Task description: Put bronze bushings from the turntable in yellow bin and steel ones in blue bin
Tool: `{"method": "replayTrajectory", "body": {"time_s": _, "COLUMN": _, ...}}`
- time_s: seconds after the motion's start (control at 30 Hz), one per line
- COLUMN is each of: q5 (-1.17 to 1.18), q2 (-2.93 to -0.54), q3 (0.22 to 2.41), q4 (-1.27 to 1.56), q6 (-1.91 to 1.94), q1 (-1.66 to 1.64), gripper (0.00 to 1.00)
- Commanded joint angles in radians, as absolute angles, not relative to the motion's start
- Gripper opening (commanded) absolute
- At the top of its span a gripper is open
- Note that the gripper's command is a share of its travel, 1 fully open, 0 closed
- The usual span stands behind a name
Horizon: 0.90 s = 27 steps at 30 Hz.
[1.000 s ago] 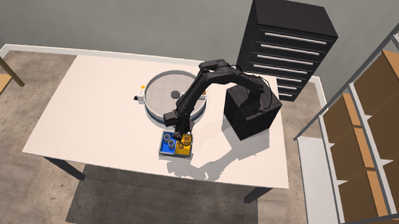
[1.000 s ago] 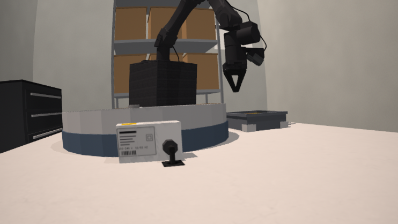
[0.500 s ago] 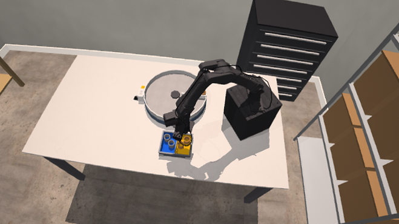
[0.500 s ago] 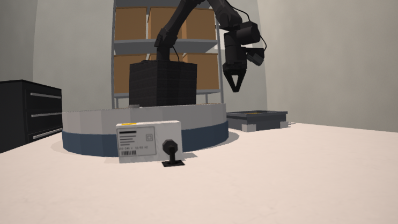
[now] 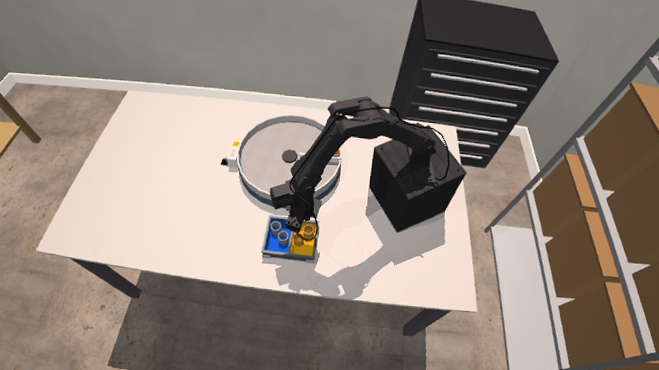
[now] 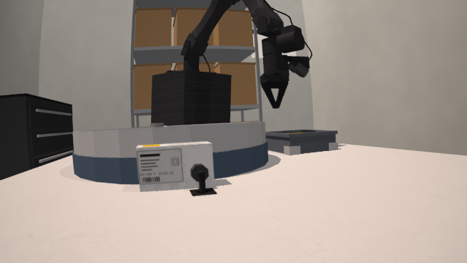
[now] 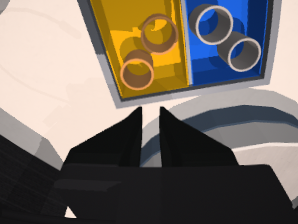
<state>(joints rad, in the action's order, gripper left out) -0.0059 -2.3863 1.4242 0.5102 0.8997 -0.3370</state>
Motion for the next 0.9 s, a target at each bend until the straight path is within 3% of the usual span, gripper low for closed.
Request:
{"method": "replayTrajectory", "body": {"time_s": 0.0, "q5": -0.017, "q2": -2.348, "q3": 1.383, "q4": 0.488, "q6": 0.930, "q1": -0.300, "gripper": 0.14}}
{"method": "replayTrajectory", "body": {"time_s": 0.2, "q5": -0.022, "q2": -2.301, "q3": 1.269, "q4": 0.432, "q6": 1.024, "q1": -0.203, "gripper": 0.14}}
{"method": "replayTrajectory", "body": {"time_s": 0.47, "q5": -0.036, "q2": -2.242, "q3": 1.072, "q4": 0.326, "q6": 1.423, "q1": 0.215, "gripper": 0.14}}
{"method": "replayTrajectory", "body": {"time_s": 0.67, "q5": -0.067, "q2": -2.301, "q3": 1.162, "q4": 0.349, "q6": 1.700, "q1": 0.493, "gripper": 0.14}}
{"method": "replayTrajectory", "body": {"time_s": 0.87, "q5": -0.086, "q2": -2.331, "q3": 1.214, "q4": 0.386, "q6": 1.778, "q1": 0.550, "gripper": 0.14}}
